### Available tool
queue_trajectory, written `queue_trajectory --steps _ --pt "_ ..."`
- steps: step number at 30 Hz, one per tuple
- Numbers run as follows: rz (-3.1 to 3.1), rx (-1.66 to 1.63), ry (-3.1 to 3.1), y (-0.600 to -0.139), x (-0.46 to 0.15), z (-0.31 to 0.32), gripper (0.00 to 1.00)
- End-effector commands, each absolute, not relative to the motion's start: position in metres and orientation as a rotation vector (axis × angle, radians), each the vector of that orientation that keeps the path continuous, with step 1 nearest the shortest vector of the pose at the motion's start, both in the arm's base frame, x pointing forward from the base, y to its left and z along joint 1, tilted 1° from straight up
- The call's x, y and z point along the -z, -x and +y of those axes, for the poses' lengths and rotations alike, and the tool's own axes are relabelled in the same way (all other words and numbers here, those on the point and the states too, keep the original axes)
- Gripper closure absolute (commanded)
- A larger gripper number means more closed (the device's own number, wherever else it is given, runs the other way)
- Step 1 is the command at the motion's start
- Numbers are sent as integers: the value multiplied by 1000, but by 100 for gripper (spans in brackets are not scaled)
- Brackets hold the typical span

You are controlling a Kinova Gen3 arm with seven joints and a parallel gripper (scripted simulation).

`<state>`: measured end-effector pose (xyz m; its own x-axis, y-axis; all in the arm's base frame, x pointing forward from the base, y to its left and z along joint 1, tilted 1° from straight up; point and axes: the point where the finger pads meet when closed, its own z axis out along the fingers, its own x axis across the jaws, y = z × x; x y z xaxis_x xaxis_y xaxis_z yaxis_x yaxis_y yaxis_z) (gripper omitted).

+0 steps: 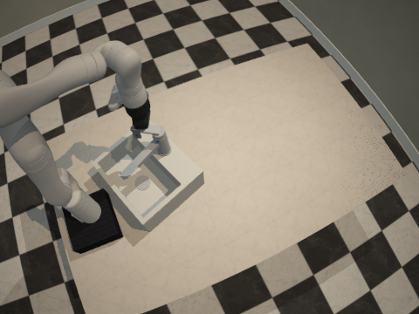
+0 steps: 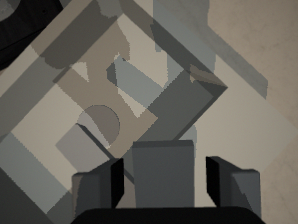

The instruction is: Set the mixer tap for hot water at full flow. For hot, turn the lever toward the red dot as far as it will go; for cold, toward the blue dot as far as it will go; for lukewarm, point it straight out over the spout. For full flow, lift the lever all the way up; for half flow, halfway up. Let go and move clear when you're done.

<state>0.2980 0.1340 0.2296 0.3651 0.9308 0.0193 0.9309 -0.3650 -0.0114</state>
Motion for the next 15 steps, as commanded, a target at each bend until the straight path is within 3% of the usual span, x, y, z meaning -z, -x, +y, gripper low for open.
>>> queue_trajectory --steps 1,7,8,15 --pt "-1759 17 2579 -298 -230 134 0" --pt "-1759 17 2579 -298 -230 134 0" --pt "-1759 17 2579 -298 -230 134 100" --pt "-1759 17 2579 -298 -230 134 100"
